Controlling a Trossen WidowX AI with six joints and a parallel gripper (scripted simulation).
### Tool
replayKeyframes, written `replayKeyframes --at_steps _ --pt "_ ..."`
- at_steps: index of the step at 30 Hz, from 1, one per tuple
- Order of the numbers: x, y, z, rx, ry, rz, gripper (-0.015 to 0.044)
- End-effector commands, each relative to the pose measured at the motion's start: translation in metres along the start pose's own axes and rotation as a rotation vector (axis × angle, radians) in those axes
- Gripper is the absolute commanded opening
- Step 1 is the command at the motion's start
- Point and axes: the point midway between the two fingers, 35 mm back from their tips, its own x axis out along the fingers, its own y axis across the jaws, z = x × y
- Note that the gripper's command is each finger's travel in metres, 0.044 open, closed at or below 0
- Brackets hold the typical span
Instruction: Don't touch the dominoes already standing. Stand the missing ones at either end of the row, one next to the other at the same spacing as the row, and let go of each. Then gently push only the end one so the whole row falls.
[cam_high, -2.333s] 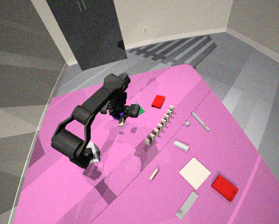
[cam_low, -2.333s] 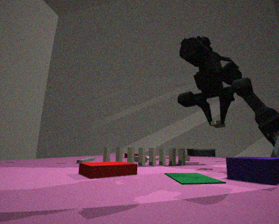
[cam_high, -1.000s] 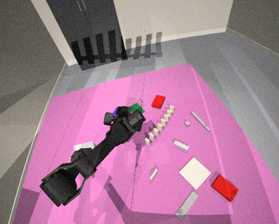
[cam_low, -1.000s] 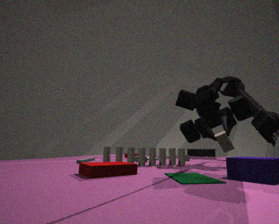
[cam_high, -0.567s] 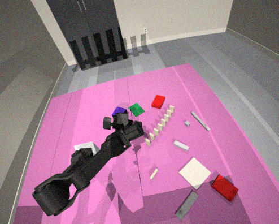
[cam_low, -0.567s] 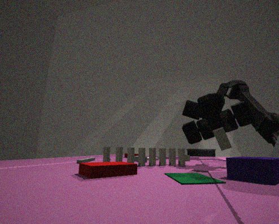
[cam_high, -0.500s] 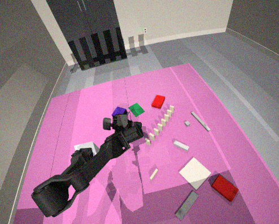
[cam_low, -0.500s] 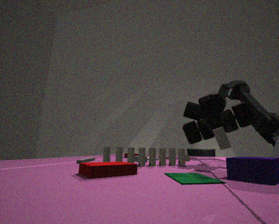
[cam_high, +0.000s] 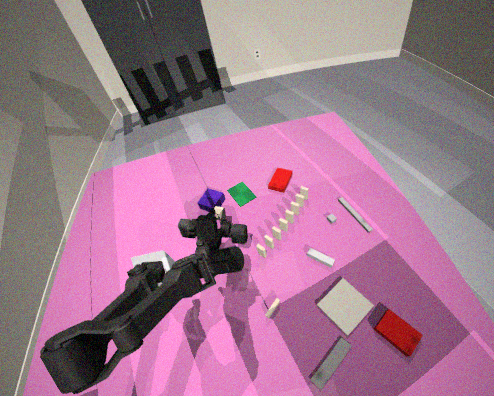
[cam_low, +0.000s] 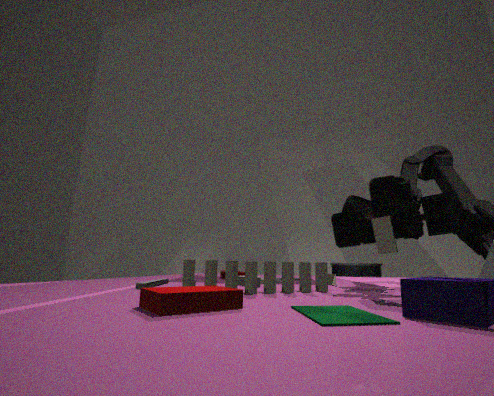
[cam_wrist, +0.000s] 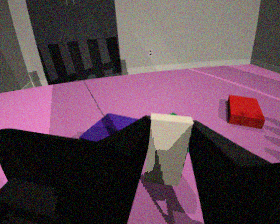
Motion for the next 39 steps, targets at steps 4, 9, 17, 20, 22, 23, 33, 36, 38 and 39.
replayKeyframes --at_steps 4,9,17,20,22,23,33,36,38,39 --pt "-0.013 0.003 0.004 -0.100 -0.107 -0.068 0.0107" --pt "-0.013 0.003 0.004 -0.102 -0.110 -0.069 0.0107" --pt "-0.013 0.003 0.004 -0.102 -0.110 -0.069 0.0107" --pt "-0.013 0.003 0.004 -0.102 -0.110 -0.069 0.0107" --pt "-0.013 0.003 0.004 -0.102 -0.110 -0.069 0.0107" --pt "-0.013 0.003 0.004 -0.102 -0.110 -0.069 0.0107" --pt "-0.010 -0.001 -0.015 -0.097 -0.095 -0.067 0.0107" --pt "-0.008 -0.002 -0.022 -0.097 -0.093 -0.066 0.0107" --pt "-0.008 -0.003 -0.027 -0.097 -0.092 -0.065 0.0107" --pt "-0.007 -0.003 -0.029 -0.097 -0.092 -0.065 0.0107"
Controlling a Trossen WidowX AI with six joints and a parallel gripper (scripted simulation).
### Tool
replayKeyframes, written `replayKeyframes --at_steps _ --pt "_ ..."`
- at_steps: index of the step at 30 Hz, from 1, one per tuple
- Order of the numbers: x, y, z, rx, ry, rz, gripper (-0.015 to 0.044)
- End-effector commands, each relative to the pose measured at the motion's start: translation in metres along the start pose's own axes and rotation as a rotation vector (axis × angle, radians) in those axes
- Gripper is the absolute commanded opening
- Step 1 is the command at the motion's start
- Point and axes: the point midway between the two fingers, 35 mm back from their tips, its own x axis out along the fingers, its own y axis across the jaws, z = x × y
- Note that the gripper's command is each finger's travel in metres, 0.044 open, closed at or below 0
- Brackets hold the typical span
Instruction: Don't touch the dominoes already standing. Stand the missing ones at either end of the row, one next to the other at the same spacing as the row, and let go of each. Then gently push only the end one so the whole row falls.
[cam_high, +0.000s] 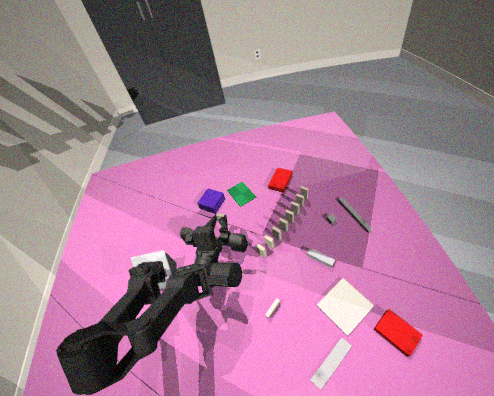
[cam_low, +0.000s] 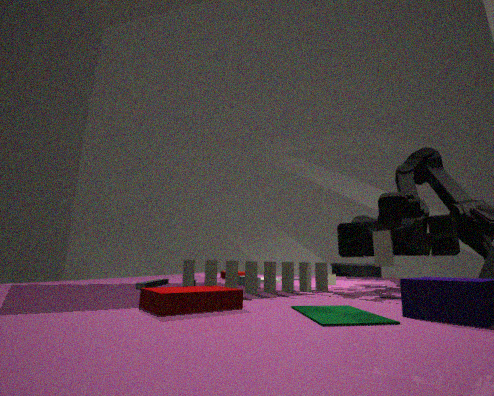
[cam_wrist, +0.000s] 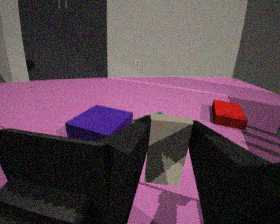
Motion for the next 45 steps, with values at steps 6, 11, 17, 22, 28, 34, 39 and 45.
replayKeyframes --at_steps 6,11,17,22,28,34,39,45 --pt "0.002 0.000 -0.020 -0.004 -0.006 0.002 0.0107" --pt "0.003 0.001 -0.032 -0.003 -0.009 0.001 0.0107" --pt "0.004 0.003 -0.042 -0.002 -0.013 -0.002 0.0107" --pt "0.004 0.003 -0.042 -0.002 -0.013 -0.002 0.0107" --pt "0.004 0.003 -0.042 -0.002 -0.013 -0.002 0.0133" --pt "0.004 0.003 -0.042 -0.002 -0.013 -0.002 0.0291" --pt "0.004 0.003 -0.042 -0.002 -0.013 -0.002 0.0422" --pt "0.004 0.001 -0.030 -0.002 -0.008 0.001 0.0440"
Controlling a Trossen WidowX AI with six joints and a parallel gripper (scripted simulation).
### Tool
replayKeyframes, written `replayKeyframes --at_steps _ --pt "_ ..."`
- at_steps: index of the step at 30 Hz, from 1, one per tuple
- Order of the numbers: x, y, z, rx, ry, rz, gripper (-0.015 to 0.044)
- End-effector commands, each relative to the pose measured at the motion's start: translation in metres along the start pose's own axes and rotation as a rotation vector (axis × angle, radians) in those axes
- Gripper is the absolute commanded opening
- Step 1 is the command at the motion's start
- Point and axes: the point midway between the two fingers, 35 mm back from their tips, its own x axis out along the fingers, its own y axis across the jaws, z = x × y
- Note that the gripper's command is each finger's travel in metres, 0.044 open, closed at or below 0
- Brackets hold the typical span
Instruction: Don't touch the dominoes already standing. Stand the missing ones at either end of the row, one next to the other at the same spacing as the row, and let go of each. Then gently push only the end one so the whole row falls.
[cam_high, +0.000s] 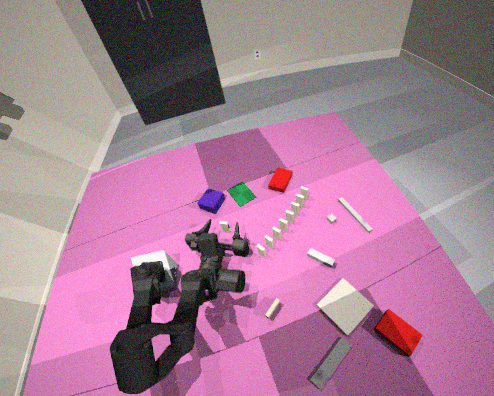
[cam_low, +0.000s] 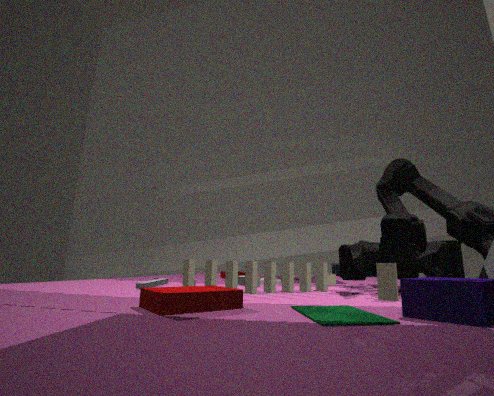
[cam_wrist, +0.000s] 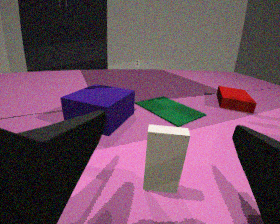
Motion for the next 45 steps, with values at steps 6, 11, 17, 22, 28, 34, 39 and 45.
replayKeyframes --at_steps 6,11,17,22,28,34,39,45 --pt "-0.001 0.000 0.047 0.002 0.001 -0.004 0.0440" --pt "0.015 -0.002 0.042 0.113 0.115 0.078 0.0440" --pt "0.043 0.002 0.037 0.305 0.453 0.218 0.0440" --pt "0.055 0.009 0.038 0.327 0.807 0.269 0.0440" --pt "0.047 0.011 0.056 0.218 1.241 0.188 0.0440" --pt "0.029 0.000 0.092 0.000 1.539 -0.011 0.0440" --pt "0.029 0.000 0.092 0.000 1.539 -0.011 0.0440" --pt "0.029 0.000 0.092 0.000 1.539 -0.011 0.0440"
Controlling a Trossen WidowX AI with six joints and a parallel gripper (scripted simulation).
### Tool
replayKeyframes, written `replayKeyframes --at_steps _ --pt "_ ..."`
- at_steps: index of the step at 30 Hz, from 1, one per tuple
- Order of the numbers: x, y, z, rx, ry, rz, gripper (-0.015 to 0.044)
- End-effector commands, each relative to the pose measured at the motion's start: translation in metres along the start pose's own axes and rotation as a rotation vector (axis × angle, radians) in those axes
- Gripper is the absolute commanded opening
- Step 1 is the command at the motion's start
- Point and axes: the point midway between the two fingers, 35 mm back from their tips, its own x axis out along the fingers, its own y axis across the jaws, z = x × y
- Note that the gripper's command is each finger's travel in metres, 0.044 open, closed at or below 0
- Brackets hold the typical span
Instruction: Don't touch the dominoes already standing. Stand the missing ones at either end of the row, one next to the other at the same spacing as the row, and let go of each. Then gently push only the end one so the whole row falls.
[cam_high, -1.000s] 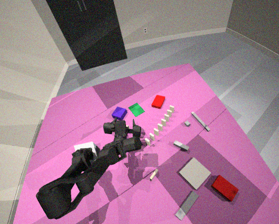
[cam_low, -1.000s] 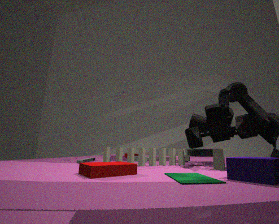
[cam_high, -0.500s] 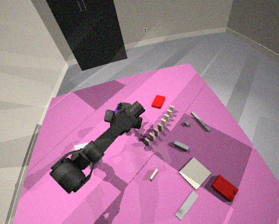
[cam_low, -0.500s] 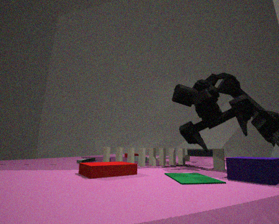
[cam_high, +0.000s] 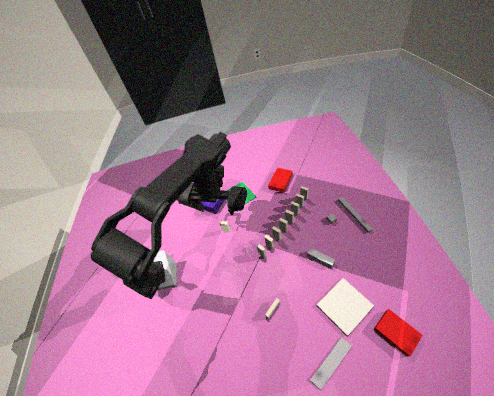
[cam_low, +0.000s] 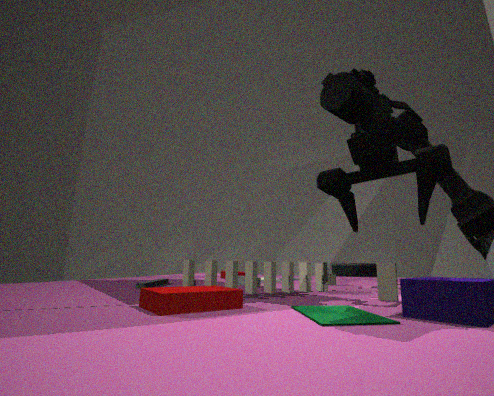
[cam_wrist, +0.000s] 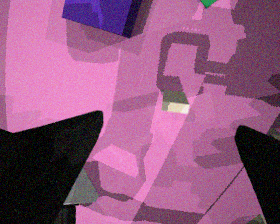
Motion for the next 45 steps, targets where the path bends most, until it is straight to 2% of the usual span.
replayKeyframes --at_steps 1,6,14,29,41,42,45 --pt "-0.006 -0.004 -0.002 0.003 0.046 -0.052 0.0440" --pt "0.000 -0.005 -0.002 0.003 0.045 -0.052 0.0440" --pt "0.058 -0.008 -0.006 0.004 0.047 -0.054 0.0440" --pt "0.074 -0.008 -0.007 0.005 0.048 -0.054 0.0440" --pt "0.074 -0.008 -0.007 0.005 0.048 -0.054 0.0125" --pt "0.074 -0.008 -0.007 0.005 0.048 -0.054 0.0107" --pt "0.074 -0.008 -0.007 0.005 0.048 -0.054 0.0107"
